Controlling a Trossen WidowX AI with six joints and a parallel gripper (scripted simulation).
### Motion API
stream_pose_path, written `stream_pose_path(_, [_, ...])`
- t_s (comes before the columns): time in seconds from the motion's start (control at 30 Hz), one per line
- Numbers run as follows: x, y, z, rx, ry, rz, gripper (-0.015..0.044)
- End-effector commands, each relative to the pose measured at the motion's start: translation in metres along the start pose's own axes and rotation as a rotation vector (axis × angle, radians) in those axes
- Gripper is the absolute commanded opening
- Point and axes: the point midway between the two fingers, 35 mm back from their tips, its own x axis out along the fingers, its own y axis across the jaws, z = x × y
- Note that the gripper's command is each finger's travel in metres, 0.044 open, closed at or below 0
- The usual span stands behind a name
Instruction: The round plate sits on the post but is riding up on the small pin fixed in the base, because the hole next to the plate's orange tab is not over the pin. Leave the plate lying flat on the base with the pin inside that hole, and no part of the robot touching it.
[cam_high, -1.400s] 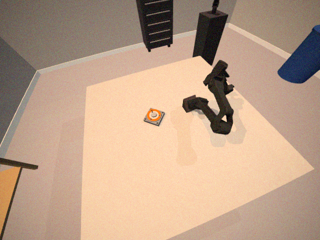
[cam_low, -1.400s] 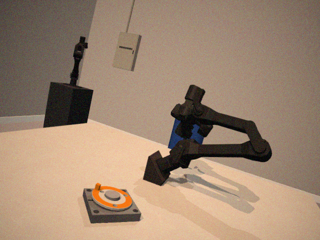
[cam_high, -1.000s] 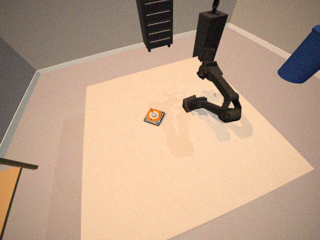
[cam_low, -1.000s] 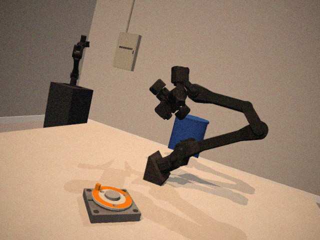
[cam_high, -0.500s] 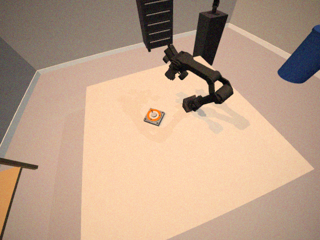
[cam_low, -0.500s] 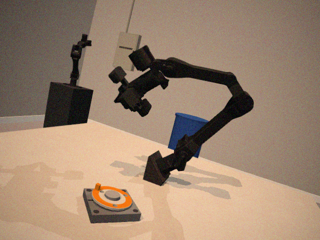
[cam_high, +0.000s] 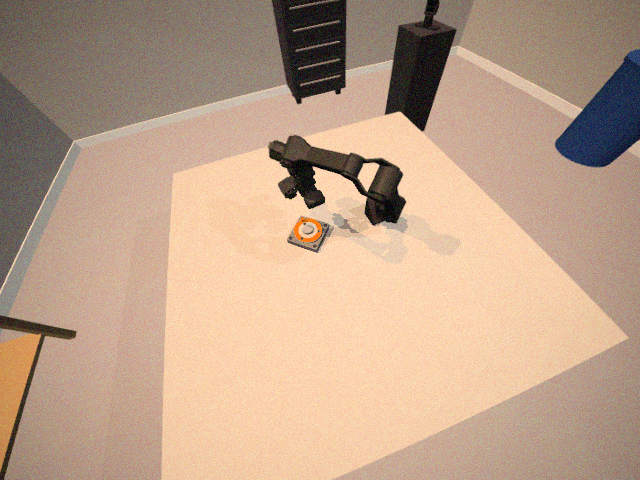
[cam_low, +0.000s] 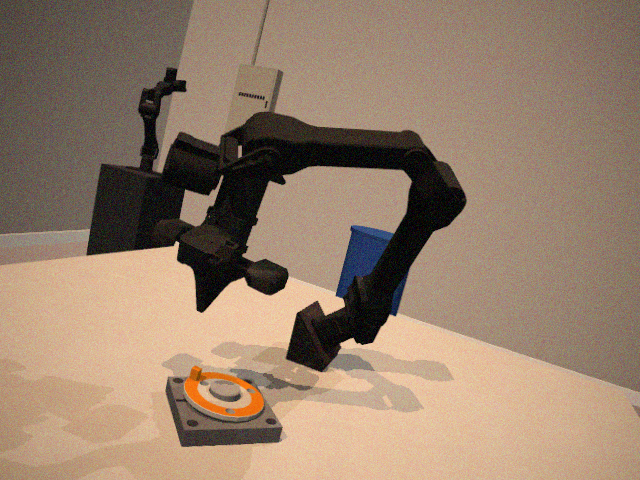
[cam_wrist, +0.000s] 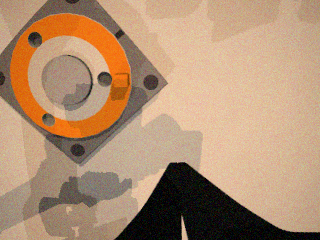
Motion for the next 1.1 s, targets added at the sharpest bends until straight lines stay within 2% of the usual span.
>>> stream_pose_path(0.0, [0.017,0.024,0.022,0.117,0.012,0.132,0.0])
stream_pose_path(0.3, [0.02,0.024,0.022,0.117,0.012,0.132,0.0])
stream_pose_path(0.67, [0.064,0.03,0.022,0.117,0.011,0.134,0.0])
stream_pose_path(1.07, [0.065,0.029,0.03,0.116,0.011,0.134,0.0])
